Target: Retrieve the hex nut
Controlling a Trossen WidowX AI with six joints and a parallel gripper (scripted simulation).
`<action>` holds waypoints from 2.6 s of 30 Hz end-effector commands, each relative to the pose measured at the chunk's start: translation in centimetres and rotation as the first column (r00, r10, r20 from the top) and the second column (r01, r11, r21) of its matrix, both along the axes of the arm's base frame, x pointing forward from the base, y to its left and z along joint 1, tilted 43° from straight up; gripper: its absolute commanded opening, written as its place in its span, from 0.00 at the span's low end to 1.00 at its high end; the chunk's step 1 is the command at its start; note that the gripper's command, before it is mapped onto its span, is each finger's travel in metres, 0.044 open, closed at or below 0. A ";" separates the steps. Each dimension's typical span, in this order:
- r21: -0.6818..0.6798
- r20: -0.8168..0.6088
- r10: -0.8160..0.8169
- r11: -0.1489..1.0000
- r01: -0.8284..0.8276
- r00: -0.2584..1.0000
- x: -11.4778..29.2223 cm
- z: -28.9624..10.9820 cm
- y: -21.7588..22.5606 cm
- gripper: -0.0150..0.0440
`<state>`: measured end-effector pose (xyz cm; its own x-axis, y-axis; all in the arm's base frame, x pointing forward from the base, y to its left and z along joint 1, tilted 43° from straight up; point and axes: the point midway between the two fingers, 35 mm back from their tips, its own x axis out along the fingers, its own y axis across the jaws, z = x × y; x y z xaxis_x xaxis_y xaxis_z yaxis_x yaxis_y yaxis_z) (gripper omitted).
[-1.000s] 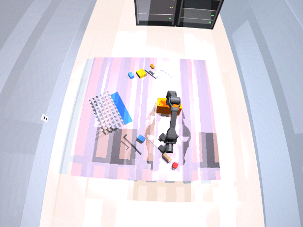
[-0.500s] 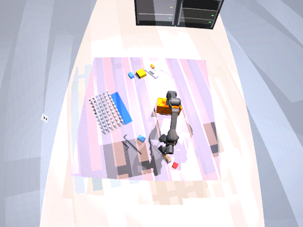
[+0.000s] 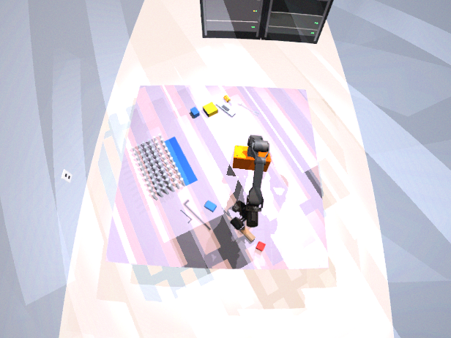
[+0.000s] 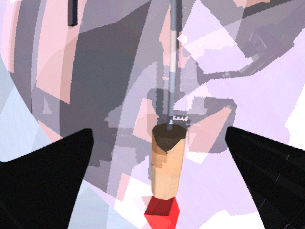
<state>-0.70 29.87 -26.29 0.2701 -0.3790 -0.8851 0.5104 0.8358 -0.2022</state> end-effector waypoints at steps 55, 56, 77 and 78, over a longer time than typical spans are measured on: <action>0.044 0.022 0.020 0.999 -0.021 1.000 0.9 -3.8 -2.7 0.73; 0.044 0.022 0.020 0.999 -0.021 1.000 0.9 -3.9 -2.8 0.73; 0.044 0.022 0.020 0.999 -0.021 1.000 1.0 -5.0 -3.9 0.28; 0.044 0.022 0.020 0.999 -0.021 1.000 1.0 -5.0 -3.9 0.25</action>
